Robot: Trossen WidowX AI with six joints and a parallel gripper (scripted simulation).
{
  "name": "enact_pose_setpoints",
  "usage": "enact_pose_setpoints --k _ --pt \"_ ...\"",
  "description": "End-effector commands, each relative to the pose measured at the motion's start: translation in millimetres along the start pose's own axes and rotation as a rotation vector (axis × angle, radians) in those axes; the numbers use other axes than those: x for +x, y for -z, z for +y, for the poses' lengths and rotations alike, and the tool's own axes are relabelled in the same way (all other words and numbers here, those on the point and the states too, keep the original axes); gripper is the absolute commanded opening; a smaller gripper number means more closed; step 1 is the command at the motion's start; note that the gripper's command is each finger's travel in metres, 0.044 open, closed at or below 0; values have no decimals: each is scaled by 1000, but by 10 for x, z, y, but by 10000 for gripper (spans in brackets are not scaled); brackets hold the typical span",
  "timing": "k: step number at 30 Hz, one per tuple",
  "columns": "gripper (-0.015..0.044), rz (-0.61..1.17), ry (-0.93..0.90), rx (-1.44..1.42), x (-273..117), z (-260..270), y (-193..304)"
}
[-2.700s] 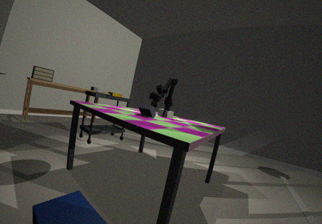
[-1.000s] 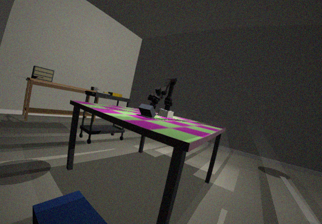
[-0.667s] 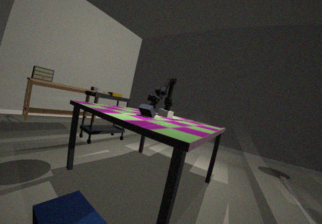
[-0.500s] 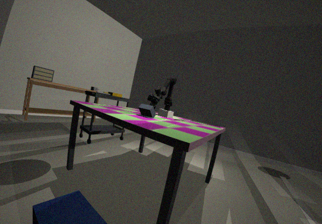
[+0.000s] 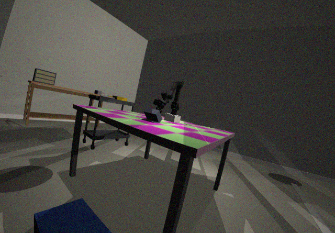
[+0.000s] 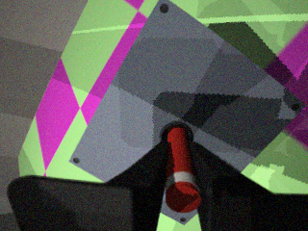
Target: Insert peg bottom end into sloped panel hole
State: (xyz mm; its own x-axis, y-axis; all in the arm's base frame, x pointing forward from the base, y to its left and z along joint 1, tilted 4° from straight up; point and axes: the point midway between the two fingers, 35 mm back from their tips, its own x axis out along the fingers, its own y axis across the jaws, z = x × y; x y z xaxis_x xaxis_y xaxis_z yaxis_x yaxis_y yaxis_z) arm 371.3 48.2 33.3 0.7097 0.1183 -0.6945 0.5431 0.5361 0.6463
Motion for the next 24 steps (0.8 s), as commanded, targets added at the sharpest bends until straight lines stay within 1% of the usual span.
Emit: enact_pose_setpoints --k 1,16,24 --pt "53 0 -1 0 -3 1 0" --pt "440 -1 -1 0 -26 5 -3" --pt "440 -1 -1 0 -103 18 -10"
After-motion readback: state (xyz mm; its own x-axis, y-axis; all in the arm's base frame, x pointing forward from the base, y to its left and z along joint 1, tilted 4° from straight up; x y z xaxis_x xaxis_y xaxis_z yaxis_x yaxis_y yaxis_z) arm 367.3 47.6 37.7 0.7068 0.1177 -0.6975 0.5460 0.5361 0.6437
